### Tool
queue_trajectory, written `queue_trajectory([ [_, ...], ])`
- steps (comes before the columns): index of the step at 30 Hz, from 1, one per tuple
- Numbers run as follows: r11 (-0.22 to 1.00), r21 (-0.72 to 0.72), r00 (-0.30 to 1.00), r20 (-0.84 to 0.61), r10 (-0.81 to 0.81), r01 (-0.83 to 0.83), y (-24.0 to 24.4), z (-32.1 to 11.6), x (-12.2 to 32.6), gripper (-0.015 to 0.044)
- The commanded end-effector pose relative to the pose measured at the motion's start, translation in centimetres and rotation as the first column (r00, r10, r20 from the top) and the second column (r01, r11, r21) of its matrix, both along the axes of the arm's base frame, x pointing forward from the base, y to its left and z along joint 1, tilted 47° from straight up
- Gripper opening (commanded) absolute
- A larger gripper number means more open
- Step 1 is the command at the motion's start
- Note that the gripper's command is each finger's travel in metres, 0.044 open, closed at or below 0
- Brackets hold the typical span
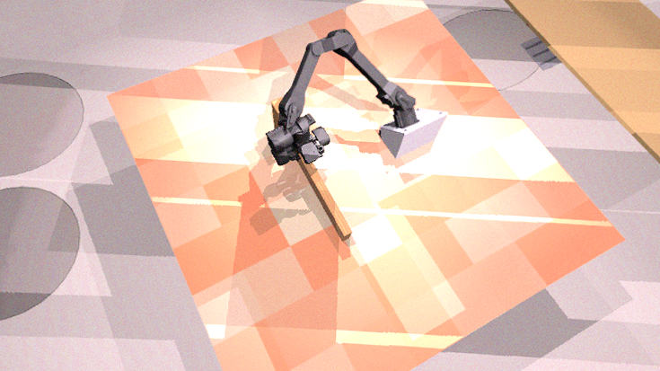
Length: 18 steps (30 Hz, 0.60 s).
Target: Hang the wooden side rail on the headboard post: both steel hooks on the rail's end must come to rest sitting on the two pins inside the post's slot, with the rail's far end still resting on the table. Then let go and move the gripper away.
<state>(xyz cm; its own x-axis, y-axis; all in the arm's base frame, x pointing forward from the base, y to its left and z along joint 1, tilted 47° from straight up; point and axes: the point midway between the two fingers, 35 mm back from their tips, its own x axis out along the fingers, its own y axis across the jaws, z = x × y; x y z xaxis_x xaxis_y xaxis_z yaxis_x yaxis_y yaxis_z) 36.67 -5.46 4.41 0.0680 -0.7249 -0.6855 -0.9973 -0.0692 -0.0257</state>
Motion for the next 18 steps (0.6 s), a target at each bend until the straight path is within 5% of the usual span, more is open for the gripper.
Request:
queue_trajectory([
  [1, 1.000, 0.002, 1.000, 0.005, 0.011, -0.011, 0.24, 0.33, 0.11, 0.0000],
  [18, 1.000, 0.002, 1.000, 0.005, 0.011, -0.011, 0.10, 0.45, 0.14, 0.0000],
])
